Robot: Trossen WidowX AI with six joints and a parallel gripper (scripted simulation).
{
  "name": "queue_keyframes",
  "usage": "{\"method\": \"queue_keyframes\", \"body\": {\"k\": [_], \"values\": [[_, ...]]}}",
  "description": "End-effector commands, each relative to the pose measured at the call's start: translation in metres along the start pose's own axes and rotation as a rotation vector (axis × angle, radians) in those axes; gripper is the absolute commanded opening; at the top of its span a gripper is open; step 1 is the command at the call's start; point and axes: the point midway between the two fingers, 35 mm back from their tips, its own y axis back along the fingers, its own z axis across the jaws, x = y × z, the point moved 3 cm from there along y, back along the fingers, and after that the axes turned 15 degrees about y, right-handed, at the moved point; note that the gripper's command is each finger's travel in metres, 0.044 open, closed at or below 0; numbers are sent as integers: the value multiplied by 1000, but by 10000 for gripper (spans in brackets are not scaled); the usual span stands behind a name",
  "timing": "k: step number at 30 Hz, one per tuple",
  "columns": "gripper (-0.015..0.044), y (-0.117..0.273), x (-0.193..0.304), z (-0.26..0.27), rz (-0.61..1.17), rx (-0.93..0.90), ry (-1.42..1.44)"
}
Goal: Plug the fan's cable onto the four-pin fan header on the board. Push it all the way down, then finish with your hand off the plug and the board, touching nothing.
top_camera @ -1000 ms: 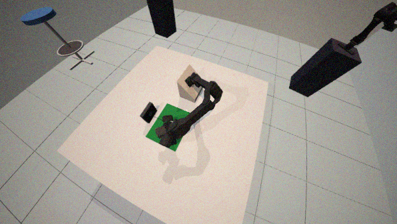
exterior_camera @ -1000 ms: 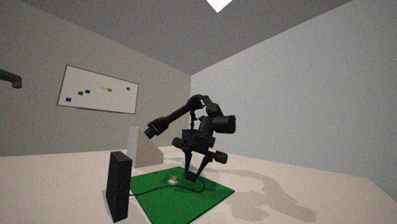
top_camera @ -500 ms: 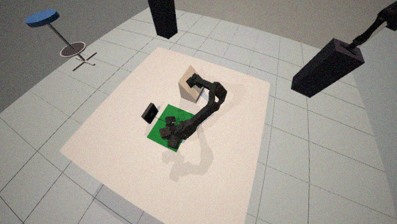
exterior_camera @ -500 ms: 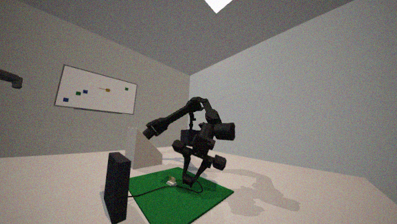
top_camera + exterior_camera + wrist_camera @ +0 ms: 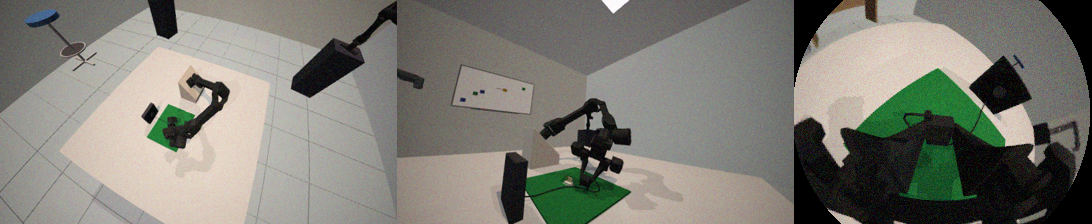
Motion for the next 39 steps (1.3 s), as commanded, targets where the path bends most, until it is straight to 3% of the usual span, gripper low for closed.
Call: {"method": "queue_keyframes", "body": {"k": [1, 39], "values": [[0, 2, 2, 1, -60, 13, -14], [0, 27, 22, 11, -542, -2, -157]]}}
